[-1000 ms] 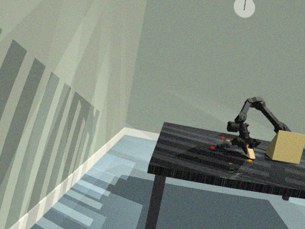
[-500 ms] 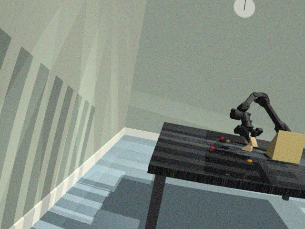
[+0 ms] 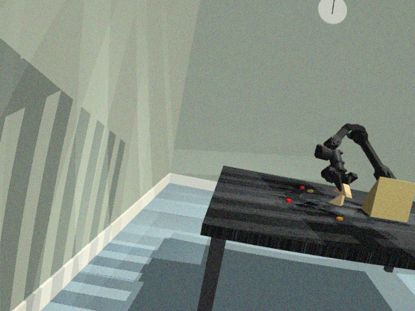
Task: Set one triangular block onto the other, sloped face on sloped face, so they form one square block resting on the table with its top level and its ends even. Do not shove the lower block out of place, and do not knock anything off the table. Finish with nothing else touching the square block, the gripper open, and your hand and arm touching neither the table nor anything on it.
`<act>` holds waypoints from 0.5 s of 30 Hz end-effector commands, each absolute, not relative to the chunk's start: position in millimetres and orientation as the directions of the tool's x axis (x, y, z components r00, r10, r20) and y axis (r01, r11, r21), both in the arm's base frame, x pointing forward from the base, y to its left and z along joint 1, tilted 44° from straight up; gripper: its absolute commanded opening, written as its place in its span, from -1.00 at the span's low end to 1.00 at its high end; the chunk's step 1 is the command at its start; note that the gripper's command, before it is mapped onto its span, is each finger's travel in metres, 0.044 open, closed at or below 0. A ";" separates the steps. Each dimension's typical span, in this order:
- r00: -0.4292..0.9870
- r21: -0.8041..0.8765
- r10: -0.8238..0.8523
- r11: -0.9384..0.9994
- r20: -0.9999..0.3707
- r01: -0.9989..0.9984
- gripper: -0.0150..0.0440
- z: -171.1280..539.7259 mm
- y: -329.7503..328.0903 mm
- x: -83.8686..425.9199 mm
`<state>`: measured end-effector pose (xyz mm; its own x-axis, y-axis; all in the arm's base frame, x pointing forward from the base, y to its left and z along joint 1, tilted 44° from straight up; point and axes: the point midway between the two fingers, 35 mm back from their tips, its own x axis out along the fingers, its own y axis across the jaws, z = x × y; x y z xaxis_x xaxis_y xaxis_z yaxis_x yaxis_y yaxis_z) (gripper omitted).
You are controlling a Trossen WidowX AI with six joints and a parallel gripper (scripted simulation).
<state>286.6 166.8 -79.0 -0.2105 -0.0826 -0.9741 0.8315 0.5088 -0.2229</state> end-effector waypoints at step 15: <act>-0.192 -0.265 -0.204 0.886 -0.960 0.381 -0.49 -83.1 169.4 284.7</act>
